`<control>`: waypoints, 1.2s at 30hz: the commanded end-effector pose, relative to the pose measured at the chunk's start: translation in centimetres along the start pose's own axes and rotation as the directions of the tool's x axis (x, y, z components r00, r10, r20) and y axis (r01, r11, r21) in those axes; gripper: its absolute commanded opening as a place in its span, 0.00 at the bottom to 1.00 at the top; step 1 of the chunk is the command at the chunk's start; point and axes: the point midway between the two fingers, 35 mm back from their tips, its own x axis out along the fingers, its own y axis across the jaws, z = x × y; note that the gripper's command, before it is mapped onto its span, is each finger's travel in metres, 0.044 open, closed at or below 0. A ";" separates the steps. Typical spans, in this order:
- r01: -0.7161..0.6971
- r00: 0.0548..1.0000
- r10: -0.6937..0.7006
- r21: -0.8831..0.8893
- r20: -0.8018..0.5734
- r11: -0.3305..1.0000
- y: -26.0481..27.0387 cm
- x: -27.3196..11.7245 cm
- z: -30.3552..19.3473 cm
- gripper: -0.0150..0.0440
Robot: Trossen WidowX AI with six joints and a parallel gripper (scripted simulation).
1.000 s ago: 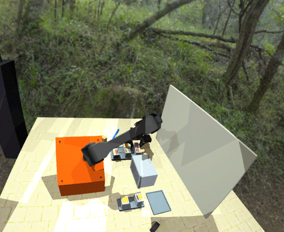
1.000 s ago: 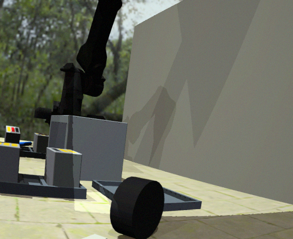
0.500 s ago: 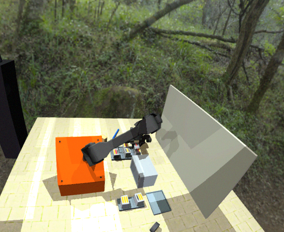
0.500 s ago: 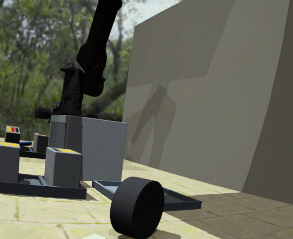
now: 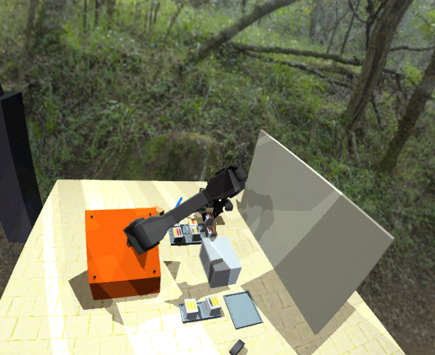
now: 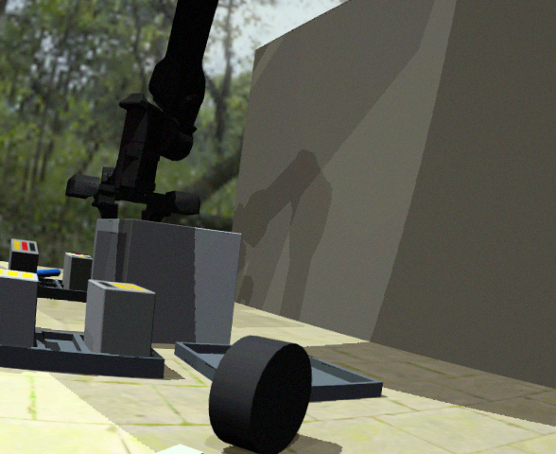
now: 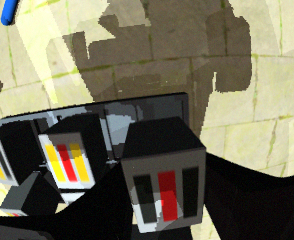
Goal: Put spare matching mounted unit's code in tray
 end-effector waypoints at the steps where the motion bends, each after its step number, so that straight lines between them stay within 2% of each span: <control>1: 0.016 1.000 -0.016 0.012 0.013 1.000 -0.3 -4.0 0.0 0.25; 12: 0.017 1.000 -0.017 0.006 0.008 1.000 -0.3 -3.8 0.0 0.25; 23: 0.015 1.000 -0.015 0.011 0.017 1.000 0.0 -11.0 0.8 0.25; 30: 0.015 1.000 -0.015 0.011 0.017 1.000 0.1 -11.5 0.7 0.25; 36: 0.013 0.999 -0.013 0.005 0.038 1.000 -2.0 -12.2 -2.4 0.25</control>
